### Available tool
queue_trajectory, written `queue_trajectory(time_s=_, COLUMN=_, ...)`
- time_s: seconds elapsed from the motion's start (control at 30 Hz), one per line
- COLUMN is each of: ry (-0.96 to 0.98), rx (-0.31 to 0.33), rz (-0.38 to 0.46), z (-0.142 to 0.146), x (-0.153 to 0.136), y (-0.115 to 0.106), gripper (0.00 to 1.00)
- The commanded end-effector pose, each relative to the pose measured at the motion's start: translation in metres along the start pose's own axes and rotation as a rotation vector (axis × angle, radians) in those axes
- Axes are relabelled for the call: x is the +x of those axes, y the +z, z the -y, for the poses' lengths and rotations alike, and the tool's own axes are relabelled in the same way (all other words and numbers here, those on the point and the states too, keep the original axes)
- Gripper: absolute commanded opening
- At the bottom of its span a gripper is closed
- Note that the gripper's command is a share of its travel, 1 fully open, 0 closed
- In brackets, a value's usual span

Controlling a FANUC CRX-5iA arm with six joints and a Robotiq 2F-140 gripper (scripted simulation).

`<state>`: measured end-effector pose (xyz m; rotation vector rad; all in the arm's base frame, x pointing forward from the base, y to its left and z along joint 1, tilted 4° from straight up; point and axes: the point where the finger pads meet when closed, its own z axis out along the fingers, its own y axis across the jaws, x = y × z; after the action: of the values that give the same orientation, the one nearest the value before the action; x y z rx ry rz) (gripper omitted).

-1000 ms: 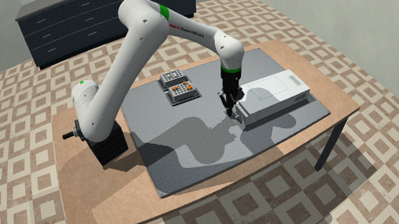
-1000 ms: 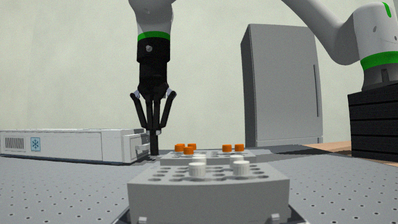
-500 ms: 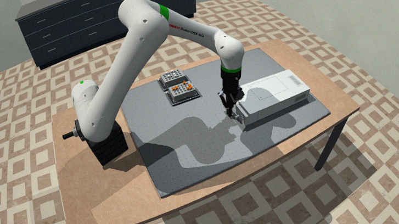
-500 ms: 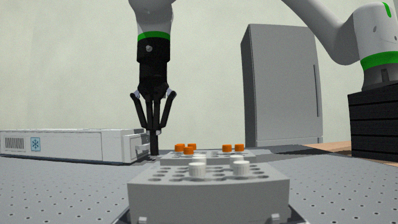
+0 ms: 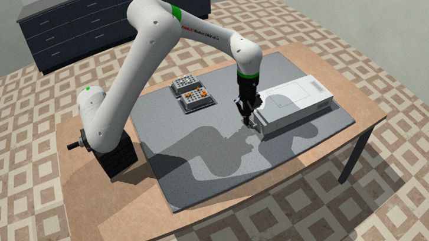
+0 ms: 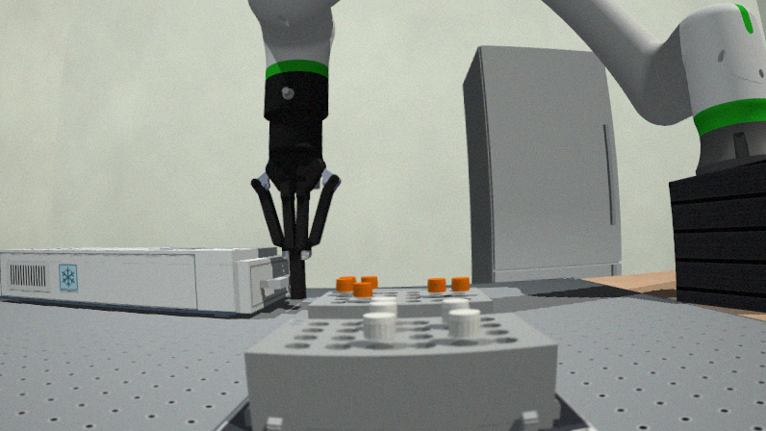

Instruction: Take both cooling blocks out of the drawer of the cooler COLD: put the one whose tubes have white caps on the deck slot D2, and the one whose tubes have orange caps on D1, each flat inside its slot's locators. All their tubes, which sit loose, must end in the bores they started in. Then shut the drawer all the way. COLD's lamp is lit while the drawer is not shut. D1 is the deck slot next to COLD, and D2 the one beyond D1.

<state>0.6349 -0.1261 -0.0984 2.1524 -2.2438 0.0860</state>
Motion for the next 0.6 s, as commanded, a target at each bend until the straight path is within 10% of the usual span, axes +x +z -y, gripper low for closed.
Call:
queue_trajectory(time_s=0.0, ry=0.000, rx=0.002, rz=0.000, z=-0.003, x=0.000, y=-0.001, gripper=0.10)
queue_trajectory(time_s=0.57, ry=0.000, rx=0.002, rz=0.000, z=-0.023, x=0.000, y=-0.001, gripper=0.10)
